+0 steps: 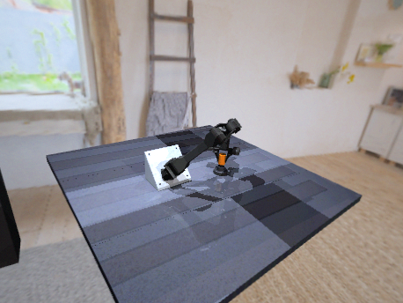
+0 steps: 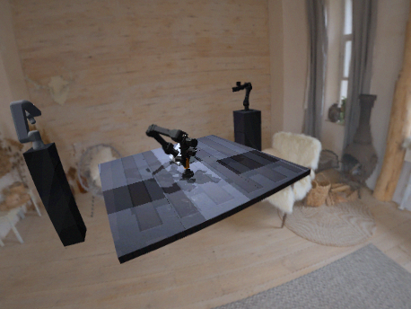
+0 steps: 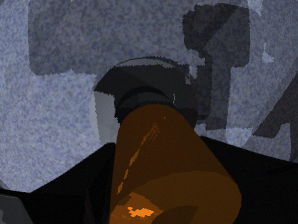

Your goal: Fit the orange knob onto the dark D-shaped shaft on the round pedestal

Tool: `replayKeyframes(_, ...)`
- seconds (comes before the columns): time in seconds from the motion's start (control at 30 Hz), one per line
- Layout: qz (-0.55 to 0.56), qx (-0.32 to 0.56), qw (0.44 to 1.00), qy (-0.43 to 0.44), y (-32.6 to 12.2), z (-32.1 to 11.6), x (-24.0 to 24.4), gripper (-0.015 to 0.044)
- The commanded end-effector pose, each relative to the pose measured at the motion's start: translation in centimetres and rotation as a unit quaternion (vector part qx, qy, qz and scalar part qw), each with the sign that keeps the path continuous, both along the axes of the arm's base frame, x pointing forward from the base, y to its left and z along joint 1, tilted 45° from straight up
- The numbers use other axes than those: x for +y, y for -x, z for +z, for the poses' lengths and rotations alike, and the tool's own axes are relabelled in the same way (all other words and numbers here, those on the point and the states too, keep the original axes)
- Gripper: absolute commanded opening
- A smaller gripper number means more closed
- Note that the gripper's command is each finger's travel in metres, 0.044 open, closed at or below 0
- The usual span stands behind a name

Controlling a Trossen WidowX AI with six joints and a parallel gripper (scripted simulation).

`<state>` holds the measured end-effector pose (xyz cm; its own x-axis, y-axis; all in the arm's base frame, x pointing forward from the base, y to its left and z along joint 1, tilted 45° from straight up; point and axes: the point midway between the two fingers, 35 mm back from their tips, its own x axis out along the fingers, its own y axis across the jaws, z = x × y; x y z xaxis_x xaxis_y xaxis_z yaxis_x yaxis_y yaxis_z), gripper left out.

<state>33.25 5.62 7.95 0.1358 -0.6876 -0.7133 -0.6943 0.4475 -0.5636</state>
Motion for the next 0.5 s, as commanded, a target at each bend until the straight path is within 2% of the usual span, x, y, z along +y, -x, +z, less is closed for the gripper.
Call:
replayKeyframes(0.0,0.003,-0.002,1.000,-0.001,-0.10,0.02,-0.09,0.0000)
replayKeyframes(0.47,0.012,0.007,1.000,0.001,0.12,0.13,0.32,0.0000)
